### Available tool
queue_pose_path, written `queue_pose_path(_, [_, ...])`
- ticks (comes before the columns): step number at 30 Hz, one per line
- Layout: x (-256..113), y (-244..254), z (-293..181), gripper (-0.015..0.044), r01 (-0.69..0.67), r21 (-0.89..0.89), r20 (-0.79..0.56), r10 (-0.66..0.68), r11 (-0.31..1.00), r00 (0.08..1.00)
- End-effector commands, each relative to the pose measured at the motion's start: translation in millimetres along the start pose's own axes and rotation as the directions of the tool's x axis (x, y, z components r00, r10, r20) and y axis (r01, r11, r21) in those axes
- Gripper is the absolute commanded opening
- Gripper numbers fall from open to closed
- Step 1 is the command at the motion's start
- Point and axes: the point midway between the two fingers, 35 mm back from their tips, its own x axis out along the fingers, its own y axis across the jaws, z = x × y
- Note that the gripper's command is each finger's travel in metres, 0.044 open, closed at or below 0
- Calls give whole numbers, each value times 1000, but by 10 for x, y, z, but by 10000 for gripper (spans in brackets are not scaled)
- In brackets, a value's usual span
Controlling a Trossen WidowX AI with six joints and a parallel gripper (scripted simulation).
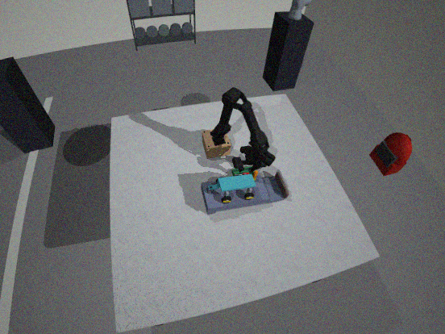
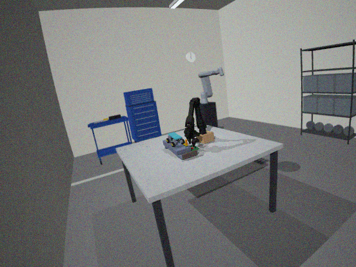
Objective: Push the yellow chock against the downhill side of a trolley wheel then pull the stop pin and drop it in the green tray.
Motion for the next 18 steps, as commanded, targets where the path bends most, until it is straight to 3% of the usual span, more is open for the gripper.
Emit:
queue_pose_path(1, [-116,3,-9,366,6,3,-4,-6,1000,1000])
queue_pose_path(4, [-205,26,9,440,6,4,-2,-6,1000,1000])
queue_pose_path(18, [-634,86,32,440,6,4,-2,-6,1000,1000])
